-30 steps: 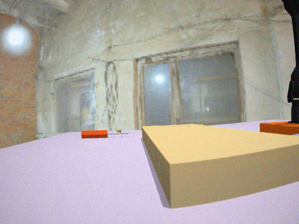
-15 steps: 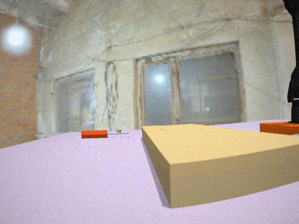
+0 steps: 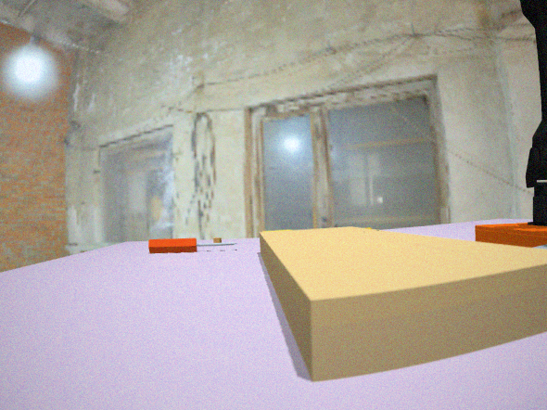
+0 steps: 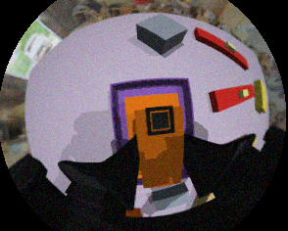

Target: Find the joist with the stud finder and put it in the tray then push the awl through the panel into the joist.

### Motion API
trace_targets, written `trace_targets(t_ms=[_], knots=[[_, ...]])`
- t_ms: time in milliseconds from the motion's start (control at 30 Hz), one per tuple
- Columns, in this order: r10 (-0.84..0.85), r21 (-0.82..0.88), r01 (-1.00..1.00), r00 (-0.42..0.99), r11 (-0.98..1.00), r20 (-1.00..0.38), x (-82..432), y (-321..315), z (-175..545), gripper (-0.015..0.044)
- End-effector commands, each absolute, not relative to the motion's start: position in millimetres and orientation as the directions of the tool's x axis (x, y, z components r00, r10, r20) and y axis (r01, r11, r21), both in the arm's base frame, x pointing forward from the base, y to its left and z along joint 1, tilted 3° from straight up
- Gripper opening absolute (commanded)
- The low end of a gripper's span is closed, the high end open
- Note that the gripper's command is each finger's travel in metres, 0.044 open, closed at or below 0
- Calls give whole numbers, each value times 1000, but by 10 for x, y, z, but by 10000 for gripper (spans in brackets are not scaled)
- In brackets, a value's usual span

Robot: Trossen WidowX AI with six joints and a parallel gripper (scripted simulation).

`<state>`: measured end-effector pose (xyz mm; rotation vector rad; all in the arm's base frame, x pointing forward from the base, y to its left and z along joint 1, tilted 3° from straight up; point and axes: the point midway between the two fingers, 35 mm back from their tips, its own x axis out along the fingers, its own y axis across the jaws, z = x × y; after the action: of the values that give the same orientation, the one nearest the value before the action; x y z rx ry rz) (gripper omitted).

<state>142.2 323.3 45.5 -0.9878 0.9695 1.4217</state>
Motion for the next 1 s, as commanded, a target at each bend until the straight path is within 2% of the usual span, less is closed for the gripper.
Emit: trace_targets(t_ms=[0, 267, 400, 567, 733, 967], knots=[[316, 34, -997, -54, -67, -947, 1423, 3235, 465, 131], [316, 34, -997, -54, -67, -947, 1426, 3237, 490, 341], [316, 34, -997, -54, -67, -947, 1454, 3252, 793, 440], [315, 34, -997, -54, -67, -947, 1455, 3187, 1399, 440], [318, 29, -998, -43, -47, -947, 1521, 3190, 1257, 440], [263, 29, -977, 28, 209, -964, 2300, 2573, 1148, 440]])
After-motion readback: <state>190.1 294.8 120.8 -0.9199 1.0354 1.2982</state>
